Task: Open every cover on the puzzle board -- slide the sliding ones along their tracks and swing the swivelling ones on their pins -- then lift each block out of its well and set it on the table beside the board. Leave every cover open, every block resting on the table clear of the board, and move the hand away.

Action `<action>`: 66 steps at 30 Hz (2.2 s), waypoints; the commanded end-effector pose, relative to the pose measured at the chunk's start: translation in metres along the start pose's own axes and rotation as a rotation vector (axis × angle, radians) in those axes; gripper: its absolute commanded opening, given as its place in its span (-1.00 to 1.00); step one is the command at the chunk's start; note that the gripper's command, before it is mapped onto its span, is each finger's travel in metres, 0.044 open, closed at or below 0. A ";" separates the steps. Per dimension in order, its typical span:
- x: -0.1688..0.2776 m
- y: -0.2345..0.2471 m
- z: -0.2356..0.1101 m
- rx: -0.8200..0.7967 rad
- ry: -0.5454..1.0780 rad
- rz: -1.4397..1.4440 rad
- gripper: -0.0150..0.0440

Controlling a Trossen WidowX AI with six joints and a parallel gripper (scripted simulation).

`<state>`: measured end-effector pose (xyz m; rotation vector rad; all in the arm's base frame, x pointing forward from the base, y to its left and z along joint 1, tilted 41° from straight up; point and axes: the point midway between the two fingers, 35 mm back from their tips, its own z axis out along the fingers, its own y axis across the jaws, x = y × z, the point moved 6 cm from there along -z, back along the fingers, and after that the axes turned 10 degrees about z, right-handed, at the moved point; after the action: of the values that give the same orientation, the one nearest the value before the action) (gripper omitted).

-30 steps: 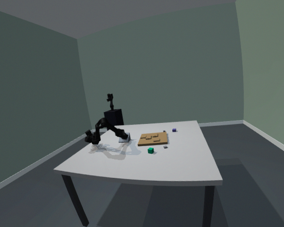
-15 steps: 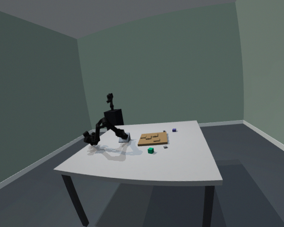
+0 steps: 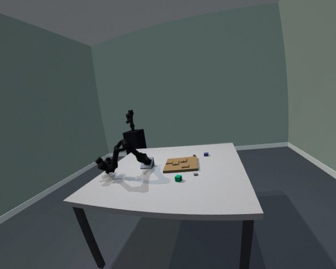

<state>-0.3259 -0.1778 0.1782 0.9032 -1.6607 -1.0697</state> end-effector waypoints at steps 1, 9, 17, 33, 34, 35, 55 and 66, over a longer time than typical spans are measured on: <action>0.012 0.005 -0.008 0.008 0.052 -0.022 -0.49; 0.026 0.011 -0.019 0.016 0.118 -0.067 -0.49; 0.040 0.016 -0.030 0.022 0.184 -0.115 -0.49; 0.066 0.026 -0.057 0.021 0.321 -0.219 -0.49; 0.068 0.026 -0.059 0.021 0.329 -0.226 -0.49; 0.069 0.027 -0.061 0.020 0.338 -0.233 -0.49; 0.100 0.037 -0.102 -0.005 0.517 -0.384 -0.49; 0.115 0.042 -0.129 -0.031 0.618 -0.473 -0.49</action>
<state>-0.2504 -0.2915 0.2692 1.4542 -0.9945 -0.9868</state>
